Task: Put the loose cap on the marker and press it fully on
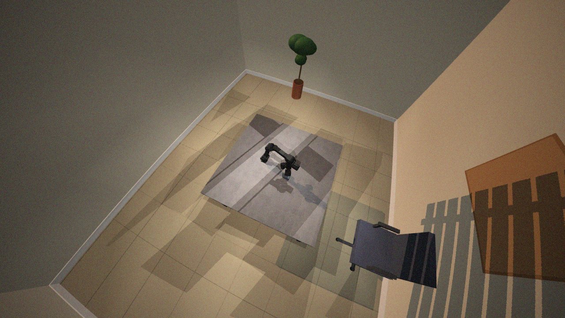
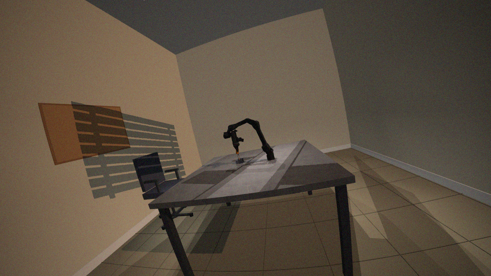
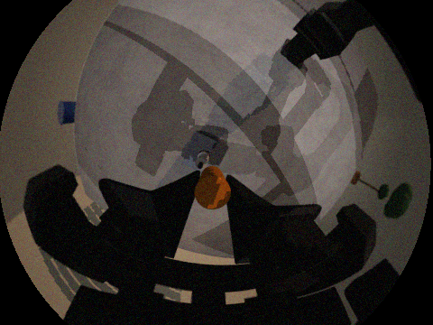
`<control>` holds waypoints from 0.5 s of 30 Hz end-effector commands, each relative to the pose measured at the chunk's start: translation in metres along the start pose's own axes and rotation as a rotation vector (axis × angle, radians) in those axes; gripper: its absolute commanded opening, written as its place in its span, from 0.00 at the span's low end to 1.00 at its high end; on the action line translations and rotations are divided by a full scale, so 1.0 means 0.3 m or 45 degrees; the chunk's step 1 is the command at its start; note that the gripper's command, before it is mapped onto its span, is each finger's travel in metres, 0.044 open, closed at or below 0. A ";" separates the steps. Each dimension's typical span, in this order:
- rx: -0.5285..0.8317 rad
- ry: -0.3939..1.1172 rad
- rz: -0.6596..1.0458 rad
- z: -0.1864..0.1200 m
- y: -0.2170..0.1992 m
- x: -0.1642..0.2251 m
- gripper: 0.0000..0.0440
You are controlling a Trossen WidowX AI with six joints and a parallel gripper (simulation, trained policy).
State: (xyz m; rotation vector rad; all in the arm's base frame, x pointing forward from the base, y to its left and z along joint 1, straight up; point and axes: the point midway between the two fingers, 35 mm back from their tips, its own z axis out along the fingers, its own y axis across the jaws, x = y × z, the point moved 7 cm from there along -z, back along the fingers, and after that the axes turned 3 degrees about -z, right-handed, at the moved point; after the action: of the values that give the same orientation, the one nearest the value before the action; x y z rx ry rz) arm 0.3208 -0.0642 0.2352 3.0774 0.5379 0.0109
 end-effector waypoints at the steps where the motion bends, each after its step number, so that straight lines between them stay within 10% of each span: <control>1: -0.006 0.002 0.019 -0.011 0.031 -0.005 0.12; 15: 0.042 -0.034 0.048 0.044 0.070 0.000 0.08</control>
State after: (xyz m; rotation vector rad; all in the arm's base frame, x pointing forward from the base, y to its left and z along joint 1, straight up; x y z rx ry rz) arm 0.3270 -0.0839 0.2261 3.1085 0.4759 -0.0334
